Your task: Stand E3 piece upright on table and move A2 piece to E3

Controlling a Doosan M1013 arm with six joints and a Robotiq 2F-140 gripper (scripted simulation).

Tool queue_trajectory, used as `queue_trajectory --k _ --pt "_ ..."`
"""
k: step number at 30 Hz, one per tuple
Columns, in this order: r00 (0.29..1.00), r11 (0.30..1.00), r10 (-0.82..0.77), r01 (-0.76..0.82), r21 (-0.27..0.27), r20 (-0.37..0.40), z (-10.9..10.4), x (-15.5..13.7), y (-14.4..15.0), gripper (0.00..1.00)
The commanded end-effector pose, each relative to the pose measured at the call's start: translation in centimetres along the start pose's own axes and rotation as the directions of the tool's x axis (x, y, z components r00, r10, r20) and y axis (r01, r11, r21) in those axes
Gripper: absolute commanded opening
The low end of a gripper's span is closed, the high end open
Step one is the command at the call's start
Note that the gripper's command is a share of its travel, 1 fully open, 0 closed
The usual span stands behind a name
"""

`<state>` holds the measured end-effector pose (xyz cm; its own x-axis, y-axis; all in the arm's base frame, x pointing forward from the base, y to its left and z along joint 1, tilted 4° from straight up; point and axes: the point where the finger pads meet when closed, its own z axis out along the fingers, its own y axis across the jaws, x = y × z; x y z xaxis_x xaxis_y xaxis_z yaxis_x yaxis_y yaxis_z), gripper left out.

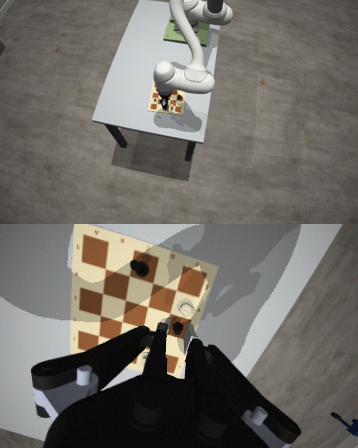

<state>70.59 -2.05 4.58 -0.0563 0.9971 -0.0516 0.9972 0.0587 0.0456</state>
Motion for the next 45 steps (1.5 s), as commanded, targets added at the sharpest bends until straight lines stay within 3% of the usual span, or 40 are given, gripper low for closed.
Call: queue_trajectory --k 1,19,34,44,45 --pt "1.0 1.0 0.0 0.0 0.0 0.0 0.0 0.0 0.0 0.2" --pt "1.0 1.0 0.0 0.0 0.0 0.0 -0.7 0.0 0.0 0.2" --pt "1.0 1.0 0.0 0.0 0.0 0.0 -7.8 0.0 0.0 0.2" --pt "1.0 1.0 0.0 0.0 0.0 0.0 -9.0 0.0 0.0 0.2" --pt "1.0 1.0 0.0 0.0 0.0 0.0 -9.0 0.0 0.0 1.0"
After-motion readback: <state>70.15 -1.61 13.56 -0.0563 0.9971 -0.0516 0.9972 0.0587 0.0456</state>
